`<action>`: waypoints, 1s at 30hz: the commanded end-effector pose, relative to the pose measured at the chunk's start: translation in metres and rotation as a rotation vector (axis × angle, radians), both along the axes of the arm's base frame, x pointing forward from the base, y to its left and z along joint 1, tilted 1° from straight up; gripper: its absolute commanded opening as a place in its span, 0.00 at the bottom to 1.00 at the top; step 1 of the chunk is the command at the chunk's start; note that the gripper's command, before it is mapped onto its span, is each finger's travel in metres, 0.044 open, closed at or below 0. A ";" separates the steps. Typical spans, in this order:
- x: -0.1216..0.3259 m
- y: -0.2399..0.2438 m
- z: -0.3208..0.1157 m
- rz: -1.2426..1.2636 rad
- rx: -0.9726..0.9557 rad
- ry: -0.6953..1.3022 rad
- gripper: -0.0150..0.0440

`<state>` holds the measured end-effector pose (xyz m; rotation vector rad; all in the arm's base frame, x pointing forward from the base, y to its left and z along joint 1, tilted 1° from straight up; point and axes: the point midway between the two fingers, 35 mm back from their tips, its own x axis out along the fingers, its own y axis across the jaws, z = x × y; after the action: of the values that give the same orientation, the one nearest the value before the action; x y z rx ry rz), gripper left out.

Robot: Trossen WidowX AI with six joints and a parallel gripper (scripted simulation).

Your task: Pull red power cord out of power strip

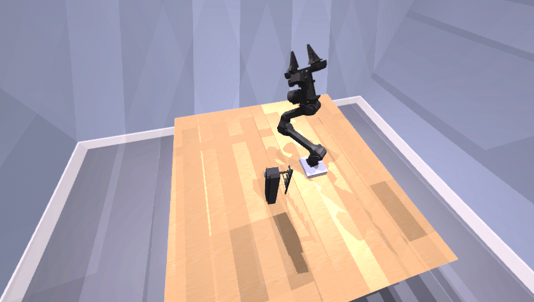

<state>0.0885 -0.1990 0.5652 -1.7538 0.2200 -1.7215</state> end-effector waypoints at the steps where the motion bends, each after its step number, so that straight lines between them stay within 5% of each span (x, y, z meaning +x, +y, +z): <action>1: -0.001 0.001 0.001 -0.002 -0.003 -0.002 0.89; 9: -0.052 0.046 0.034 -0.133 -0.199 -0.095 0.53; 19: -0.103 0.144 0.067 -0.388 -0.537 -0.153 0.53; 30: -0.100 0.255 0.071 -0.632 -0.899 -0.124 0.53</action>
<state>-0.0177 0.0302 0.6366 -2.2554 -0.0691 -2.5986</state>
